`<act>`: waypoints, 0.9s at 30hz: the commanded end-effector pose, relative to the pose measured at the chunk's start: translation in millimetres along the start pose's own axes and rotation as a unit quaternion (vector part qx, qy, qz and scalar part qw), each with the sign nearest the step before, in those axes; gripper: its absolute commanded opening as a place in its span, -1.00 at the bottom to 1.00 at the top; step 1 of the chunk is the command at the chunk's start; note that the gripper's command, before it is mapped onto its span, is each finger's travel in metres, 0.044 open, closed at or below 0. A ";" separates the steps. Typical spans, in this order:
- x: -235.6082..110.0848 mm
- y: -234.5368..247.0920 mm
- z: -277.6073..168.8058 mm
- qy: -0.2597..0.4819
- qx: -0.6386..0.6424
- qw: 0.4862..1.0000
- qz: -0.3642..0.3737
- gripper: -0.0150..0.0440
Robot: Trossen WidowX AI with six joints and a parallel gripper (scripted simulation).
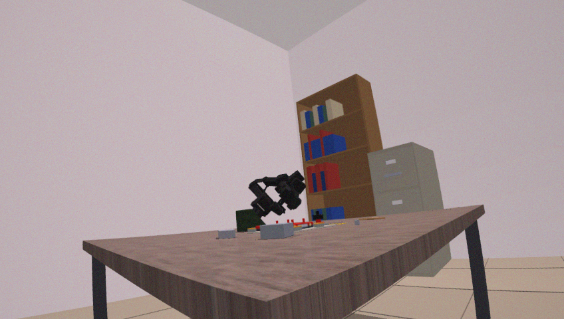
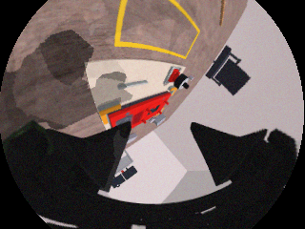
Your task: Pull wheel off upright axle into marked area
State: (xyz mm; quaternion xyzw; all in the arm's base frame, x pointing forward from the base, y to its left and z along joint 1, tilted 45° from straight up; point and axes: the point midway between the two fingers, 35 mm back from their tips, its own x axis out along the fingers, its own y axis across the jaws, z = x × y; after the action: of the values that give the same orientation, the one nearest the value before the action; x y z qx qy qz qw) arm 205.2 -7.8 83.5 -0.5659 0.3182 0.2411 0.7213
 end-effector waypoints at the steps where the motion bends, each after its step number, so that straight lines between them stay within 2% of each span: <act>1: -0.1 -0.4 0.1 0.000 0.004 1.000 0.002 0.78; 4: -1.6 -6.3 2.0 -0.003 0.068 0.997 0.031 0.53; 10: -1.8 -23.1 6.2 0.002 0.234 0.967 0.105 0.53; 14: -0.6 -35.9 10.8 0.015 0.356 0.922 0.154 0.53; 20: 5.6 -55.9 16.1 0.051 0.529 0.818 0.222 0.53; 27: 19.3 -79.1 18.9 0.117 0.699 0.646 0.284 0.53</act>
State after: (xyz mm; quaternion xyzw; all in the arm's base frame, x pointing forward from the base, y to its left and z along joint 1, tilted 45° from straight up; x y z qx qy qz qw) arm 266.6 -7.9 125.5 0.1080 0.5899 0.1092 0.7928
